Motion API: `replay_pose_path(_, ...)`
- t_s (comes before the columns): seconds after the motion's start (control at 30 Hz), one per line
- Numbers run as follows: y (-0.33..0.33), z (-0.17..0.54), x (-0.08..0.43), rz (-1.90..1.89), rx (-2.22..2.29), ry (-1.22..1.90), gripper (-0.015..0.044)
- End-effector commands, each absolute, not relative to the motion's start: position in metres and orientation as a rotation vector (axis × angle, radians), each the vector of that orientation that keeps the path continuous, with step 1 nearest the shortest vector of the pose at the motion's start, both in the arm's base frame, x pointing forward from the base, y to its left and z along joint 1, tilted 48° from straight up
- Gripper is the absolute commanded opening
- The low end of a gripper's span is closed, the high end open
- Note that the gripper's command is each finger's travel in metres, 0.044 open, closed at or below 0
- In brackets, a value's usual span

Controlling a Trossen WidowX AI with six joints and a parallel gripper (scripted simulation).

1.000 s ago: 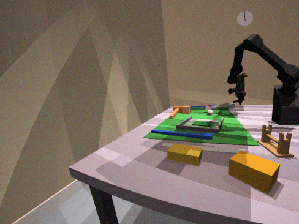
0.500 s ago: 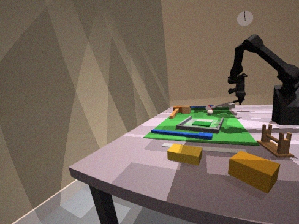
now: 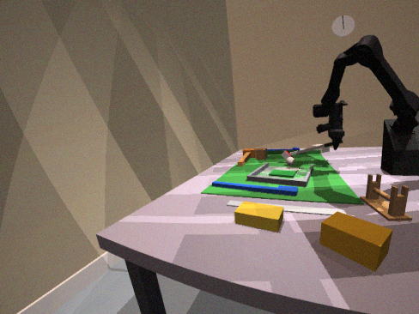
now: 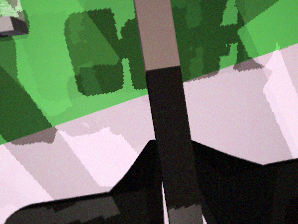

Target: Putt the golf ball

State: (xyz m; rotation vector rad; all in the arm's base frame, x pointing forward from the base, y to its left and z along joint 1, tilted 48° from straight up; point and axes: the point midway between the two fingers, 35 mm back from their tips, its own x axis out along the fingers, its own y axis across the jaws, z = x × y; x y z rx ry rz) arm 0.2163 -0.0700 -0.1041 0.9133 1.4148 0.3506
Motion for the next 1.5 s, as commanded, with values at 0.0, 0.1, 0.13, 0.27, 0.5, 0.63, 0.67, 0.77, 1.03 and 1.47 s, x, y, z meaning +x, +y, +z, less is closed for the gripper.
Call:
replay_pose_path(0.0, -0.060, -0.095, 0.216, 0.344, 0.935, 1.409, 0.0000)
replay_pose_path(0.1, -0.062, -0.094, 0.215, 0.344, 0.935, 1.409, 0.0000)
replay_pose_path(0.13, -0.064, -0.092, 0.215, 0.343, 0.934, 1.409, 0.0000)
replay_pose_path(0.27, -0.079, -0.079, 0.213, 0.341, 0.933, 1.410, 0.0000)
replay_pose_path(0.5, -0.103, -0.055, 0.205, 0.342, 0.933, 1.410, 0.0000)
replay_pose_path(0.63, -0.096, -0.060, 0.205, 0.342, 0.944, 1.414, 0.0000)
replay_pose_path(0.67, -0.096, -0.060, 0.205, 0.342, 0.944, 1.414, 0.0000)
replay_pose_path(0.77, -0.096, -0.060, 0.205, 0.342, 0.944, 1.414, 0.0000)
replay_pose_path(1.03, -0.096, -0.060, 0.205, 0.342, 0.944, 1.414, 0.0000)
replay_pose_path(1.47, -0.096, -0.060, 0.205, 0.342, 0.944, 1.414, 0.0000)
